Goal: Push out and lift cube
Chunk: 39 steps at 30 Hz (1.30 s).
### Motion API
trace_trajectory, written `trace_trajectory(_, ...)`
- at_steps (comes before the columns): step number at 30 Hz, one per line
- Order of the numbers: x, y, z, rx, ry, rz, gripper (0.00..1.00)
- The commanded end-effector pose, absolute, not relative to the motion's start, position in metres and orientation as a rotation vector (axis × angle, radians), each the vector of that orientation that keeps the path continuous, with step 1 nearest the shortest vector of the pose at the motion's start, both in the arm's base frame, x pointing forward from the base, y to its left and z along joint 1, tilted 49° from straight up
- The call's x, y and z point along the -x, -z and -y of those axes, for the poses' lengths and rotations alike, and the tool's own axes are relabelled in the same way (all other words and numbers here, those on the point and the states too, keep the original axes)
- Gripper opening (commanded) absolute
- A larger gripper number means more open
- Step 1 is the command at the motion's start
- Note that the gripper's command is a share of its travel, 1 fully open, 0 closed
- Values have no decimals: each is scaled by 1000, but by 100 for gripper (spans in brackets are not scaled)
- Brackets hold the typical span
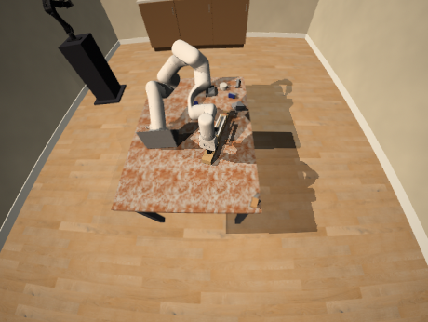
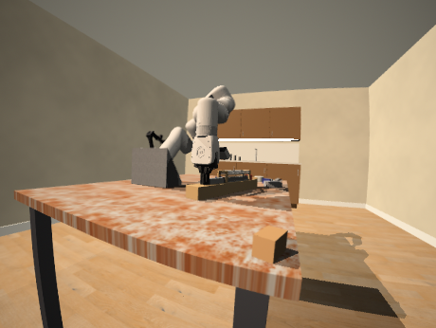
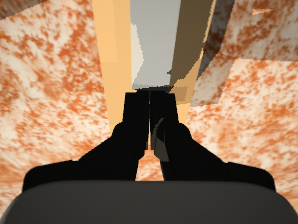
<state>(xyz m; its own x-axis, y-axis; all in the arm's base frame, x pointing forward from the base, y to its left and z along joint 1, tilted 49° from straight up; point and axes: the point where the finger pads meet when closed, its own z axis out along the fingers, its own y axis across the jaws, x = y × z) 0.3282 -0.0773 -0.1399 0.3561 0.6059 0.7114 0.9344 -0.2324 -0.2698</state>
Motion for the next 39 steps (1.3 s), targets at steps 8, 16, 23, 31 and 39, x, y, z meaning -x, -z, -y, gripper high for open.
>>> trace_trajectory(8,-333,132,73,1947,620,1338,0)
trace_trajectory(16,-335,128,70,1947,620,1338,0)
trace_trajectory(23,-336,107,91,1947,620,1338,0)
trace_trajectory(31,-335,80,123,1947,620,1338,0)
trace_trajectory(39,-335,80,123,1947,620,1338,0)
